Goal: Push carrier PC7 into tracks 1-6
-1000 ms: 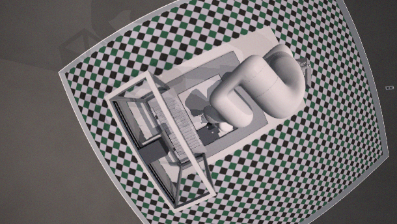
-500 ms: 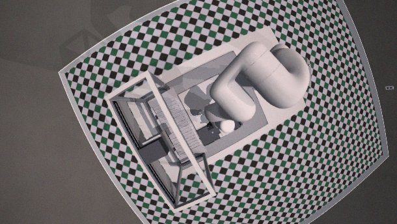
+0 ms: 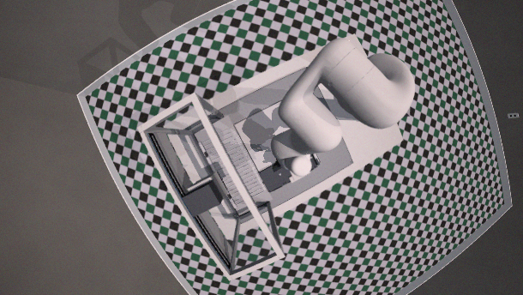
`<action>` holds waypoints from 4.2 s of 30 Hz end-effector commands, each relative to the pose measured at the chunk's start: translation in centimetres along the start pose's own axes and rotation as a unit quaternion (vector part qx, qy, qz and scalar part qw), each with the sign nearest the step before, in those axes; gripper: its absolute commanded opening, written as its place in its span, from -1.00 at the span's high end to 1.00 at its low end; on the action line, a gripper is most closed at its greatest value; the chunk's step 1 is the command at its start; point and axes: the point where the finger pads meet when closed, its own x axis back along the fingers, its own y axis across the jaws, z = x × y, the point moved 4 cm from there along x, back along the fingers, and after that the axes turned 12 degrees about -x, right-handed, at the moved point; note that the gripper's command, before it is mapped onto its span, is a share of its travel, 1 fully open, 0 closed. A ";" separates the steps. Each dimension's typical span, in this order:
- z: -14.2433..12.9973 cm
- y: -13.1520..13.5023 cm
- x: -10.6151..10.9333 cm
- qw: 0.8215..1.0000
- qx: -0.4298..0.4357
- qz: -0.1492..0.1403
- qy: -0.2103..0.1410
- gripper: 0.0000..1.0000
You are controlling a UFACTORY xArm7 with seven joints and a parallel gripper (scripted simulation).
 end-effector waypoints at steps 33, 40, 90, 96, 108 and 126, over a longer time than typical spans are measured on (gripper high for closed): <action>6.9 -1.4 1.2 1.000 0.001 0.001 0.001 -1.00; 9.8 -2.0 1.3 1.000 0.001 0.001 0.001 -1.00; 20.1 -4.2 0.3 1.000 0.000 0.001 0.001 -1.00; 20.1 -4.2 -0.7 1.000 0.000 0.001 0.001 -1.00; 20.1 -4.2 -2.4 1.000 0.000 0.001 0.001 -1.00; 20.1 -4.2 -5.0 1.000 0.000 0.001 0.001 -1.00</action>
